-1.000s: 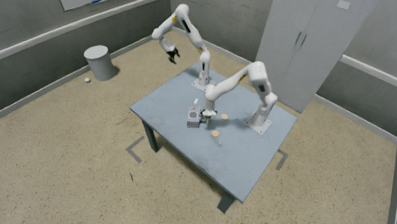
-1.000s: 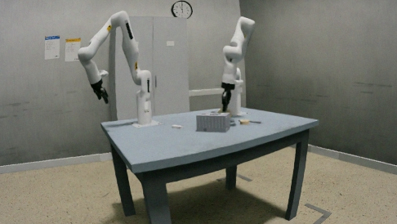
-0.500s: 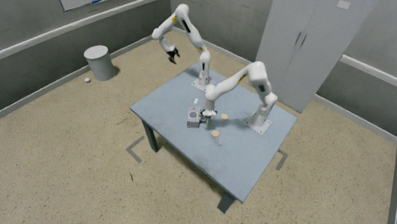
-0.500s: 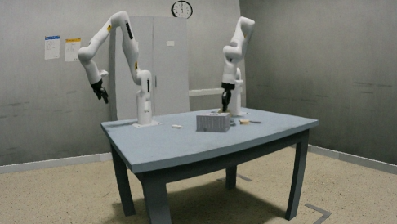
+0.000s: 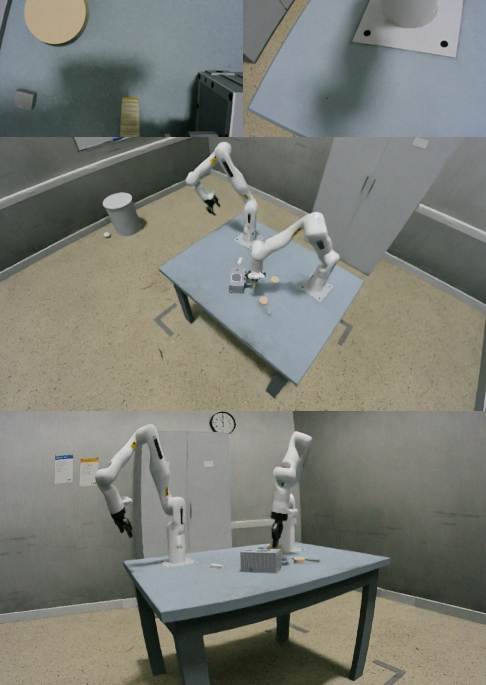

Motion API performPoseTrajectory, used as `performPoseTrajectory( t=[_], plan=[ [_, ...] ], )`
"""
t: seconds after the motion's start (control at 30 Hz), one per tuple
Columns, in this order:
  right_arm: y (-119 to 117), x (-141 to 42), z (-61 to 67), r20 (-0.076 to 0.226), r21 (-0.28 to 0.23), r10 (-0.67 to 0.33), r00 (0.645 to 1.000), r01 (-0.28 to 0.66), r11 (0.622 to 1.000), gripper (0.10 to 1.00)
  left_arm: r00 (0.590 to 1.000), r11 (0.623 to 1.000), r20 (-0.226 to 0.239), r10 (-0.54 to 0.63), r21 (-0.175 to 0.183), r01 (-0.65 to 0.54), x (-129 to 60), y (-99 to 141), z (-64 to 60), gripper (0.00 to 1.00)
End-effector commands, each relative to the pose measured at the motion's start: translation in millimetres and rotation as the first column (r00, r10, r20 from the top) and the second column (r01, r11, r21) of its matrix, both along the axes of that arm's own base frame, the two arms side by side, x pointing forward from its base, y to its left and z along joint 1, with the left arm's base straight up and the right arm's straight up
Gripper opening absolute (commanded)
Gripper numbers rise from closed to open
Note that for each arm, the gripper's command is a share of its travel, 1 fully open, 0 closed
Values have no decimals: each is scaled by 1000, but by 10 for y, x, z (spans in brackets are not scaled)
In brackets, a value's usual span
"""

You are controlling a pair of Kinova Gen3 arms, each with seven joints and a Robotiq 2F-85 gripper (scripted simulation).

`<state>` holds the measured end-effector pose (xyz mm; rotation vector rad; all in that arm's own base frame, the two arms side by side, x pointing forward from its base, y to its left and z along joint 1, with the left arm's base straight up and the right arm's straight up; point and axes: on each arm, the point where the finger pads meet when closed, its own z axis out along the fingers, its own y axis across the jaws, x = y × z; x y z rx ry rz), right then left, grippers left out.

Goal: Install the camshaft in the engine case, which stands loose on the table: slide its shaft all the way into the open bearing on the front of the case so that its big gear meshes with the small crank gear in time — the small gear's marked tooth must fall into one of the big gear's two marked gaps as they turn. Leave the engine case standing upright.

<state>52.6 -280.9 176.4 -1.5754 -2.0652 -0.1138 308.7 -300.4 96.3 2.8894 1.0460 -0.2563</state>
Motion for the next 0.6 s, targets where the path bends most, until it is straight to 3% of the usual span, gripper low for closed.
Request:
performPoseTrajectory(
  t=[0.0,0.57],
  plan=[
    [-3,1,6,1,-2,0,1000,0,1000,1000,1000,1000,2,0,-1,0,4,-4,8,170],
    [-3,1,6,1,-2,0,1000,0,1000,1000,1000,1000,2,0,-1,0,18,-21,8,170]
  ],
)
